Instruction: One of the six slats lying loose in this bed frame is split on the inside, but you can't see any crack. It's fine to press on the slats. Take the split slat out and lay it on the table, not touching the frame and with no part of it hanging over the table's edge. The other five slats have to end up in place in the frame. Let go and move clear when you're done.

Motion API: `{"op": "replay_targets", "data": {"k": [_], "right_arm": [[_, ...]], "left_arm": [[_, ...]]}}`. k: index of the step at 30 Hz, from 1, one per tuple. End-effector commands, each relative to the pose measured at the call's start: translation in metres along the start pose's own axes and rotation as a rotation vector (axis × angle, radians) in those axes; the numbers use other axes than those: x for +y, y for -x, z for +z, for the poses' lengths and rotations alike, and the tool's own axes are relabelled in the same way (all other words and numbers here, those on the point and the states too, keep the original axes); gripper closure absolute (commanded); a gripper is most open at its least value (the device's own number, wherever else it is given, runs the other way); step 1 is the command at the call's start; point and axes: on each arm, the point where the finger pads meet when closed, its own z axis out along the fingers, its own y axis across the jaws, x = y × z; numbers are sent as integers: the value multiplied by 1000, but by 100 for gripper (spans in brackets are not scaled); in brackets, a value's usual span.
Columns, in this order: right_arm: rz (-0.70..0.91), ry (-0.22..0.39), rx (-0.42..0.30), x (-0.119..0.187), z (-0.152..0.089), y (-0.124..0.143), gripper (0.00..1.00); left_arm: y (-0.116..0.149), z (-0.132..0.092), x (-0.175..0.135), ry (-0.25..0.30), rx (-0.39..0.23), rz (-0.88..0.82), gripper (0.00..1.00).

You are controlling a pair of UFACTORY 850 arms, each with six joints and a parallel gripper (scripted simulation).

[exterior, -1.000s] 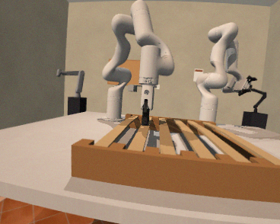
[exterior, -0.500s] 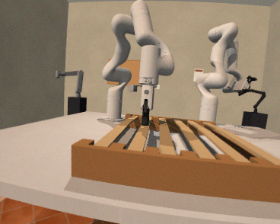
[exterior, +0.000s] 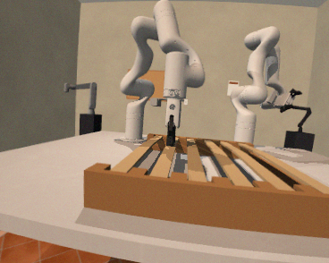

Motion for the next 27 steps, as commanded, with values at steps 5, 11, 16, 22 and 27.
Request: {"op": "replay_targets", "data": {"k": [5,11,16,22,27], "right_arm": [[0,1,1,0,-4,0,100],[0,1,1,0,-4,0,100],[0,1,0,0,-11,0,100],[0,1,0,0,-11,0,100],[0,1,0,0,-11,0,100]], "left_arm": [[0,0,0,0,0,1,0],[0,0,0,0,0,1,0],[0,0,0,0,0,1,0],[0,0,0,0,0,1,0],[0,0,0,0,0,1,0]]}}
